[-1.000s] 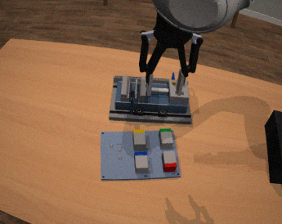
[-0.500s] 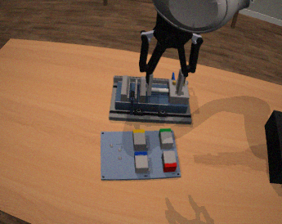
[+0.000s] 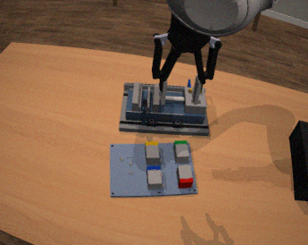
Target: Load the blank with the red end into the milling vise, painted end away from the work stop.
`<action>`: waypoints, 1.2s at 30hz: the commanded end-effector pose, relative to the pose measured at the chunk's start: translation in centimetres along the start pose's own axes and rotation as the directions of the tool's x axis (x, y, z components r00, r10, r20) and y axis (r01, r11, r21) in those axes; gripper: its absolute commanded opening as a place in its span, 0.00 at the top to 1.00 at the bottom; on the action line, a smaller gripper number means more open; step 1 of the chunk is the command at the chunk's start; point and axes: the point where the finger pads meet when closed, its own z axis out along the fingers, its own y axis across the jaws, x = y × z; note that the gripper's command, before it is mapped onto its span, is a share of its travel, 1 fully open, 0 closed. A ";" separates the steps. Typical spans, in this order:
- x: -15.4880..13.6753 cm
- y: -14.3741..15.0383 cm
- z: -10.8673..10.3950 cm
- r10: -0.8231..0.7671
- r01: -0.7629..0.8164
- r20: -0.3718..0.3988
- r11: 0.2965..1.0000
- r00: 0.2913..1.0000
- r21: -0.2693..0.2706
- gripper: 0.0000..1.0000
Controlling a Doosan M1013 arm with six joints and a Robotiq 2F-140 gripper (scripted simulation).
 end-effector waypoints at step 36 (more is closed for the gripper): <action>2.4 -2.5 9.6 0.002 -0.002 0.000 1.000 1.000 0.000 0.55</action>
